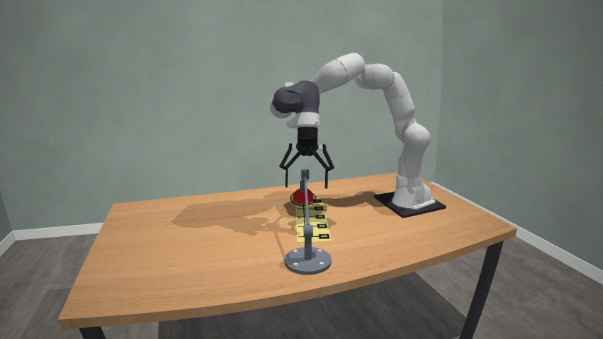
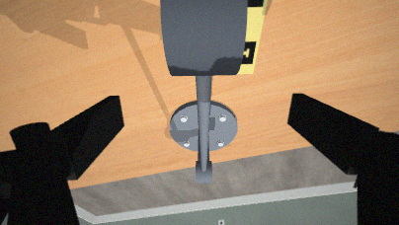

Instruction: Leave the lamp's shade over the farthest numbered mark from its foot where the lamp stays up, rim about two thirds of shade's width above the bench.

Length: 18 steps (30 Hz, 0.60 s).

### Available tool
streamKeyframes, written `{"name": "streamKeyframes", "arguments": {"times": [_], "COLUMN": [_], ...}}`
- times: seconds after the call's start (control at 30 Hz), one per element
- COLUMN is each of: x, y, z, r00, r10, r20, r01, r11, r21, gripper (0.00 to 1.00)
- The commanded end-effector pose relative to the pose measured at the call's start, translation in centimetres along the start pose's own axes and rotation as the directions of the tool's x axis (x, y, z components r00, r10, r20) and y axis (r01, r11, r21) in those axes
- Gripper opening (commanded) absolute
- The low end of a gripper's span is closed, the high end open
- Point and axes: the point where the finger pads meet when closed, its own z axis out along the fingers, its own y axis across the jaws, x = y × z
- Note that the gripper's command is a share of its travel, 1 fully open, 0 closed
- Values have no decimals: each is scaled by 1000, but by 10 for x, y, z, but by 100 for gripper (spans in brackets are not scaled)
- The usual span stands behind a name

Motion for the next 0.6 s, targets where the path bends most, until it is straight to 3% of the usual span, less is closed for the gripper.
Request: {"name": "streamKeyframes", "arguments": {"times": [0.0,0.1,0.13,0.27,0.57], "x": [2,2,2,2,0], "y": [-2,-2,-2,-2,0], "z": [1,1,1,1,0], "r00": [972,972,972,973,1000], "r10": [-13,-13,-13,-13,-2], "r20": [-234,-234,-234,-229,-23], "r01": [7,8,8,8,2], "r11": [1000,1000,1000,1000,1000], "r21": [-23,-23,-22,-22,-1], "gripper": [100,100,10,10,10]}}
